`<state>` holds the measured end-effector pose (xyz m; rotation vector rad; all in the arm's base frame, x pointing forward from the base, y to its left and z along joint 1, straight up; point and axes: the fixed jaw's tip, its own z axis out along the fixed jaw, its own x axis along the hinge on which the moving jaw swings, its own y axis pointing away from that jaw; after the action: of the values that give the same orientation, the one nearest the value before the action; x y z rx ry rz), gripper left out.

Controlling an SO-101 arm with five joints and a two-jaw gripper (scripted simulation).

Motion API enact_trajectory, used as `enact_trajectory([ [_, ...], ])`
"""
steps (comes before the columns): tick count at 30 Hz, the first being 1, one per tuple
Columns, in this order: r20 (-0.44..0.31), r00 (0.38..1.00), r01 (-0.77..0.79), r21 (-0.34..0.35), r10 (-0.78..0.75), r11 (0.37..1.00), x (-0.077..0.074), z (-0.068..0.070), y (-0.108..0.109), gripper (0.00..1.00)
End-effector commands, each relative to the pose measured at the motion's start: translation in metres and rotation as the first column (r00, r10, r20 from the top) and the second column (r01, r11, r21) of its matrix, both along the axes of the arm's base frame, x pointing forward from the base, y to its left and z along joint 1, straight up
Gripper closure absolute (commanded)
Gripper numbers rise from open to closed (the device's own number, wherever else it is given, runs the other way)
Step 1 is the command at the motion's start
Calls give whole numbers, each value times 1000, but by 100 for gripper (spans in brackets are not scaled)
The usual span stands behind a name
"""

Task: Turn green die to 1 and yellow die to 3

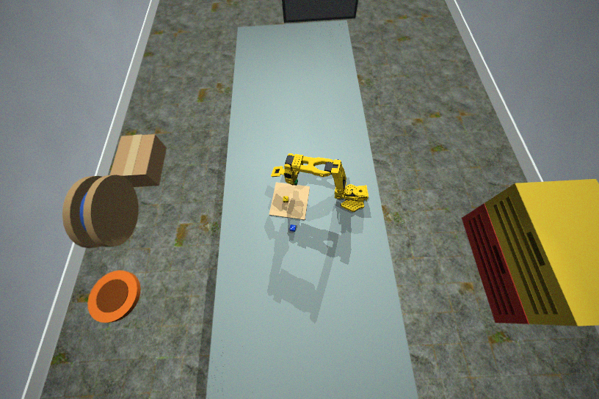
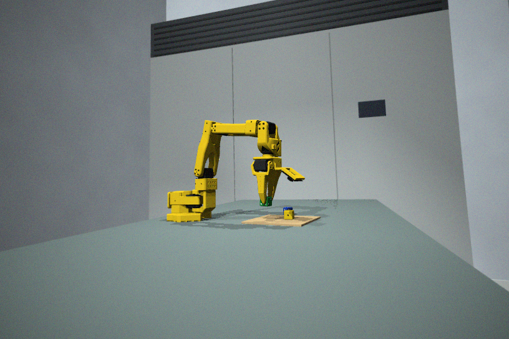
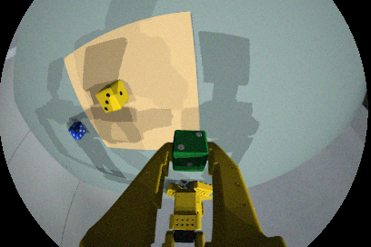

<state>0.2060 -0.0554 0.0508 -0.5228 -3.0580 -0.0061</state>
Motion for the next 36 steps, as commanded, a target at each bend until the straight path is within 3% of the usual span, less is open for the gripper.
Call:
enact_trajectory([
  [1,76,990,-114,-22,115,993,11,12,25,100],
  [13,76,960,-269,-22,270,963,8,10,60,100],
  [36,96,955,-278,-28,279,960,7,13,62,100],
])
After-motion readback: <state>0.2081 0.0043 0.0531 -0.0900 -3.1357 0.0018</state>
